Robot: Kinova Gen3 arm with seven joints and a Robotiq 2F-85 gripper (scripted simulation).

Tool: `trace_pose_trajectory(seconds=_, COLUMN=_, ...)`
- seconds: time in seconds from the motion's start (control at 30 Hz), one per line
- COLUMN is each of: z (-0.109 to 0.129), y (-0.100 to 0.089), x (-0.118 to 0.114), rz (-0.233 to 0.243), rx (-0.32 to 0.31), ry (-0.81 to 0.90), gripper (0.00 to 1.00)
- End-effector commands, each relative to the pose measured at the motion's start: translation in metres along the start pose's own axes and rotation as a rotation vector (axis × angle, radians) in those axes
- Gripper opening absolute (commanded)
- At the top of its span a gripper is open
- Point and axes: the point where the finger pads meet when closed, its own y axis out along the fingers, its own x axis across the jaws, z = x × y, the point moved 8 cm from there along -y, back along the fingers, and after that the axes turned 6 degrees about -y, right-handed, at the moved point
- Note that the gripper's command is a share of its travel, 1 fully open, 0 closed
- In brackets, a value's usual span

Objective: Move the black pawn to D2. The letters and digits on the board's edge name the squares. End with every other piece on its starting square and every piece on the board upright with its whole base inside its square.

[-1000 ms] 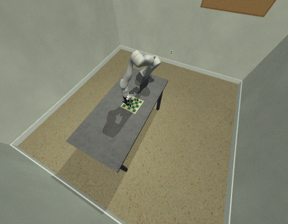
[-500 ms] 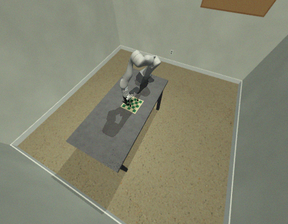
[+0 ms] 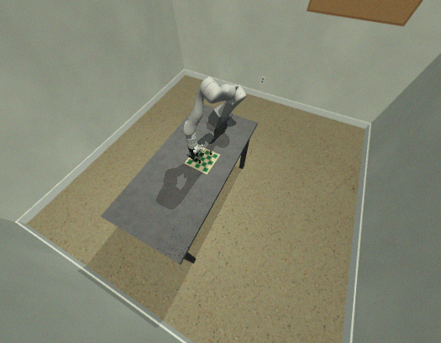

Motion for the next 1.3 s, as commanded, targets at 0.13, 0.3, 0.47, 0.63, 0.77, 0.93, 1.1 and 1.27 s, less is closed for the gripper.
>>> trace_pose_trajectory(seconds=0.13, z=-0.0021, y=-0.0006, x=0.0009, rz=-0.002, rx=-0.004, ry=-0.003, gripper=0.34)
trace_pose_trajectory(seconds=0.3, z=-0.0022, y=-0.0006, x=0.0005, rz=-0.001, rx=-0.004, ry=-0.003, gripper=0.34)
trace_pose_trajectory(seconds=0.47, z=-0.0027, y=-0.0003, x=-0.0022, rz=0.001, rx=-0.003, ry=-0.002, gripper=0.34)
trace_pose_trajectory(seconds=0.63, z=-0.0032, y=-0.0004, x=-0.0033, rz=0.001, rx=-0.003, ry=-0.002, gripper=0.34)
trace_pose_trajectory(seconds=0.77, z=-0.0033, y=-0.0005, x=-0.0029, rz=0.000, rx=-0.003, ry=-0.002, gripper=0.34)
trace_pose_trajectory(seconds=0.93, z=-0.0033, y=-0.0005, x=-0.0029, rz=0.000, rx=-0.003, ry=-0.002, gripper=0.34)
trace_pose_trajectory(seconds=1.1, z=-0.0033, y=-0.0005, x=-0.0029, rz=0.000, rx=-0.003, ry=-0.002, gripper=0.34)
trace_pose_trajectory(seconds=1.27, z=-0.0033, y=-0.0005, x=-0.0029, rz=0.000, rx=-0.003, ry=-0.002, gripper=0.34)
